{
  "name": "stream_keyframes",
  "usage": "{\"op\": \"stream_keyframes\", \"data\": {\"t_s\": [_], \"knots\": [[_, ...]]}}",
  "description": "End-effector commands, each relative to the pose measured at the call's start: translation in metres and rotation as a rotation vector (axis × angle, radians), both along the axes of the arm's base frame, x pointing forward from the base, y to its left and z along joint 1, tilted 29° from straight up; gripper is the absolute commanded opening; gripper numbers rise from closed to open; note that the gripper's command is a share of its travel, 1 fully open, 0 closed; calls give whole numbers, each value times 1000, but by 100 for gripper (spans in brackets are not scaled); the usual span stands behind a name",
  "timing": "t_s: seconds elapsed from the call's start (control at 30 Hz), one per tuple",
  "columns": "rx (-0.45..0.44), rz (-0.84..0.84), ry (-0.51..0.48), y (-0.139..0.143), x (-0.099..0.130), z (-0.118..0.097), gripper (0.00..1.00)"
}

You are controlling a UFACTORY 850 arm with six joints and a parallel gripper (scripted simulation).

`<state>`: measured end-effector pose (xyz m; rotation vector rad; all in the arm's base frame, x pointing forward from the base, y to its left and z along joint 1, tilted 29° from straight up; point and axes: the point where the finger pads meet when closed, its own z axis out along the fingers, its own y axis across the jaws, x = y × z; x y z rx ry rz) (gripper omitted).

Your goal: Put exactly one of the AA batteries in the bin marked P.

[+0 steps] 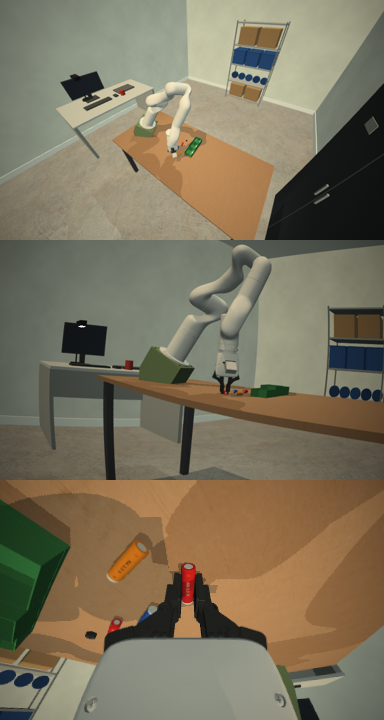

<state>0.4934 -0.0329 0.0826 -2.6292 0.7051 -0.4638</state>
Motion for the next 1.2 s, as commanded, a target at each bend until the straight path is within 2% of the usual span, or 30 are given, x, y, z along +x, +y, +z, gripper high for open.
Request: {"op": "stream_keyframes", "data": {"t_s": [0.0, 0.2, 0.87, 1.17], "knots": [[0, 0, -1, 0, 0, 0, 0], [0, 0, -1, 0, 0, 0, 0], [0, 0, -1, -16, -24, 53, 0], [0, 0, -1, -16, -24, 53, 0]]}}
